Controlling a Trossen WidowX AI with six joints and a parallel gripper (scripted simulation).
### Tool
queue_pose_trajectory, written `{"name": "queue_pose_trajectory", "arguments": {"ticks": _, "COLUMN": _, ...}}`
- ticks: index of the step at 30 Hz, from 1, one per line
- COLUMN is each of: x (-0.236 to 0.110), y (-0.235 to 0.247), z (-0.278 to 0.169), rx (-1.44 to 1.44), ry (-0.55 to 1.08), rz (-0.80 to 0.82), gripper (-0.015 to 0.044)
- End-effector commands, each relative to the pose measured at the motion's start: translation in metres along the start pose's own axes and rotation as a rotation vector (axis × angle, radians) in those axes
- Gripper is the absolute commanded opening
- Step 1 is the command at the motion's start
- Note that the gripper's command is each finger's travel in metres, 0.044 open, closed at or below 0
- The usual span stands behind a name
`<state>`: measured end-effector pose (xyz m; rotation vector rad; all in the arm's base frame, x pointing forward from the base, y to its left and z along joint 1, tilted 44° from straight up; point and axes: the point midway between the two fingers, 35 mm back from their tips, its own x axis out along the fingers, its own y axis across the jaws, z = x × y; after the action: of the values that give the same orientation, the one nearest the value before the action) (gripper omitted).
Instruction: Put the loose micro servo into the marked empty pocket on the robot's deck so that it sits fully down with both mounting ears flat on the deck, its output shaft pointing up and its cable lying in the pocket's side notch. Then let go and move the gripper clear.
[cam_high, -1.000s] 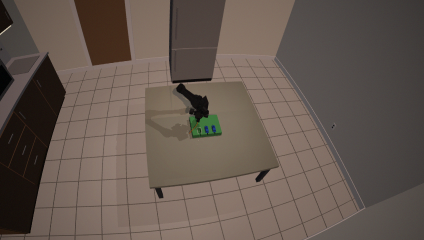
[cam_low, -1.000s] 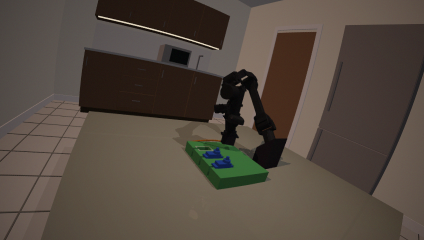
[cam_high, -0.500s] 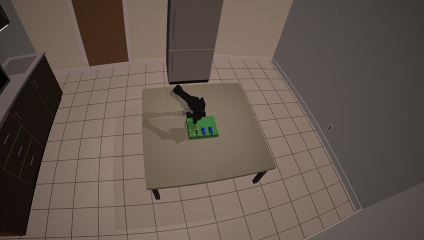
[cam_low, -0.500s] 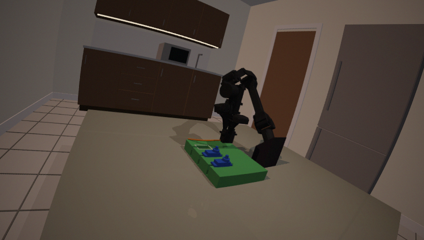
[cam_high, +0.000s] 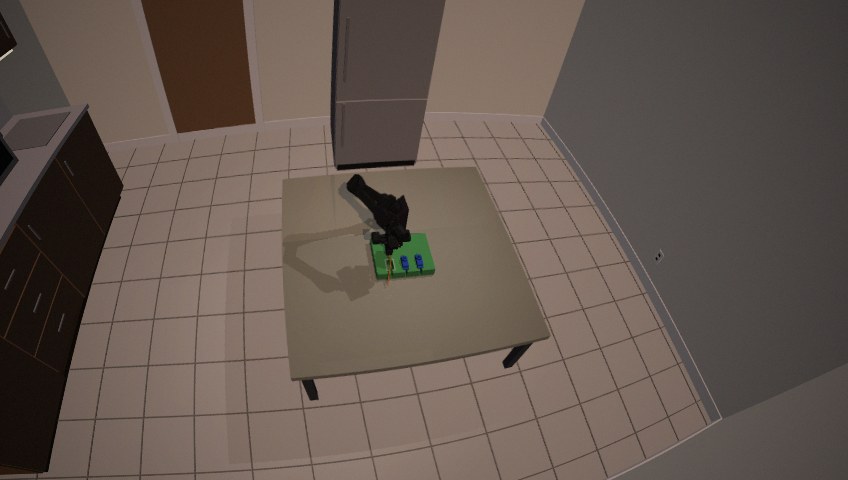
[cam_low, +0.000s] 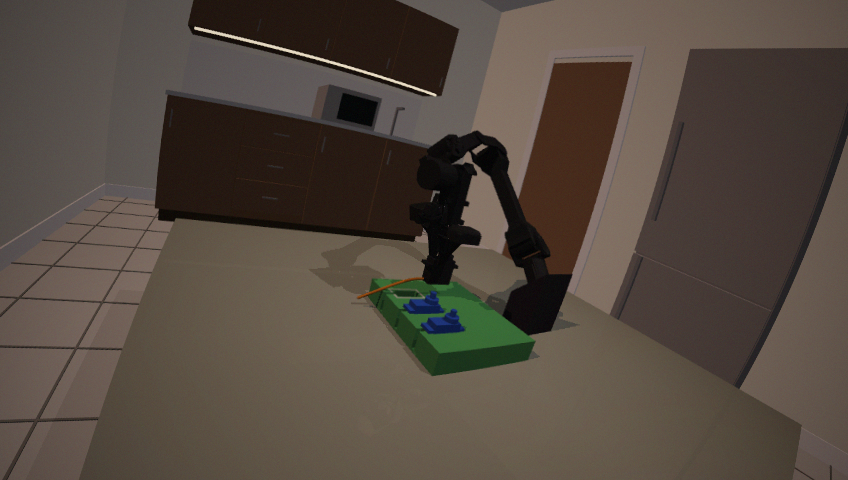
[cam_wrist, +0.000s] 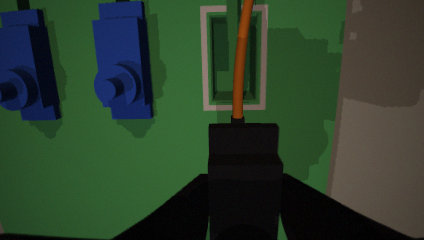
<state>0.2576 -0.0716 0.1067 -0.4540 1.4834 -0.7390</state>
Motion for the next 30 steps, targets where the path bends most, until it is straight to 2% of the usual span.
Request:
{"name": "queue_pose_trajectory", "arguments": {"ticks": 1, "x": 0.000, "y": 0.000, "z": 0.017, "rx": -0.004, "ry": -0.004, "rz": -0.003, "gripper": 0.0000}}
{"name": "queue_pose_trajectory", "arguments": {"ticks": 14, "x": -0.001, "y": 0.000, "z": 0.064, "rx": -0.002, "ry": -0.006, "rz": -0.003, "gripper": 0.0000}}
{"name": "queue_pose_trajectory", "arguments": {"ticks": 30, "x": 0.018, "y": -0.001, "z": 0.064, "rx": -0.001, "ry": -0.006, "rz": -0.004, "gripper": 0.0000}}
